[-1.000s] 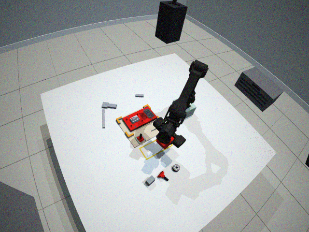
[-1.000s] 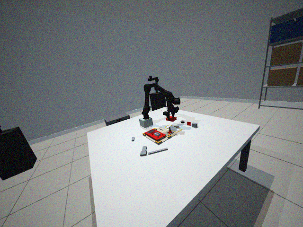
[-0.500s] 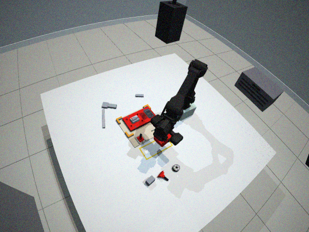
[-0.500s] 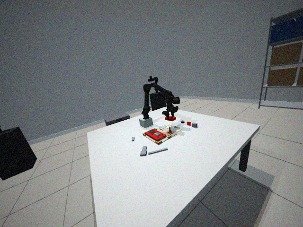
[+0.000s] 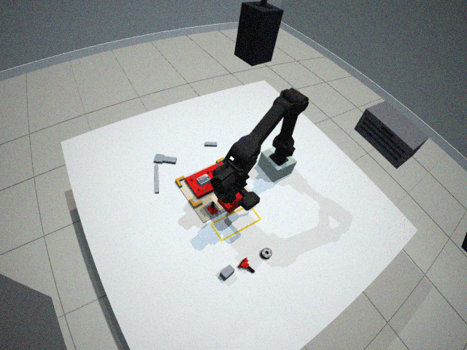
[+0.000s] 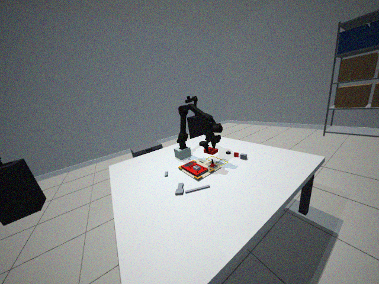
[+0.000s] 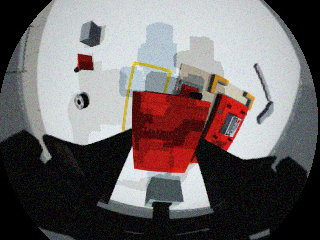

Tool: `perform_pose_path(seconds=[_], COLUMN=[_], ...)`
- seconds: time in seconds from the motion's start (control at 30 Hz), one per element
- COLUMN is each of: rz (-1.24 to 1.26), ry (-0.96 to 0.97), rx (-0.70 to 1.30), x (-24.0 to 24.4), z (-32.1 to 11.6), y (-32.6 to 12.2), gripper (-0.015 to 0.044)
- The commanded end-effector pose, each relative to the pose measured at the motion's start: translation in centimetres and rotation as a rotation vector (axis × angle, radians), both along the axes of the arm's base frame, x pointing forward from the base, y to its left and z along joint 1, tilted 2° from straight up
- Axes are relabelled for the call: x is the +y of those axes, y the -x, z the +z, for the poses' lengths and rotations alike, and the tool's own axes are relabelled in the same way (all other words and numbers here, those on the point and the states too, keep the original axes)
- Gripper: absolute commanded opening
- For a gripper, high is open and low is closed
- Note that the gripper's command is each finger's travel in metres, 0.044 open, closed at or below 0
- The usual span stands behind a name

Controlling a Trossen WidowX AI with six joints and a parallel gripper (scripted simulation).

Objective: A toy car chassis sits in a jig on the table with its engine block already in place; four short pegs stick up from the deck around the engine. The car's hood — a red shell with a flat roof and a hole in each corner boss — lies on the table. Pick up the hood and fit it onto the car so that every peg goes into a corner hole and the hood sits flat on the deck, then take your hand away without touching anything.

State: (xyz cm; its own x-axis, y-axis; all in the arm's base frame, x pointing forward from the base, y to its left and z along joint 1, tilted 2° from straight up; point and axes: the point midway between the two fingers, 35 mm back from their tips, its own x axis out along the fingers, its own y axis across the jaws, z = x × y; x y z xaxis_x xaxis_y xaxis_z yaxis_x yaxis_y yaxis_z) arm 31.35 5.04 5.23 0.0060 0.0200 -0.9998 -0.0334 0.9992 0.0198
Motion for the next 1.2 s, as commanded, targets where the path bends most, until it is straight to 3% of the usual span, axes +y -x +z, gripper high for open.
perform_pose_path(seconds=[0.0, 1.17], rz=[-0.009, -0.098], ry=[0.0, 0.01], rx=[-0.008, -0.007], x=[-2.0, -17.5], z=[0.2, 0.2], y=[-0.8, -0.8], gripper=[0.0, 0.0])
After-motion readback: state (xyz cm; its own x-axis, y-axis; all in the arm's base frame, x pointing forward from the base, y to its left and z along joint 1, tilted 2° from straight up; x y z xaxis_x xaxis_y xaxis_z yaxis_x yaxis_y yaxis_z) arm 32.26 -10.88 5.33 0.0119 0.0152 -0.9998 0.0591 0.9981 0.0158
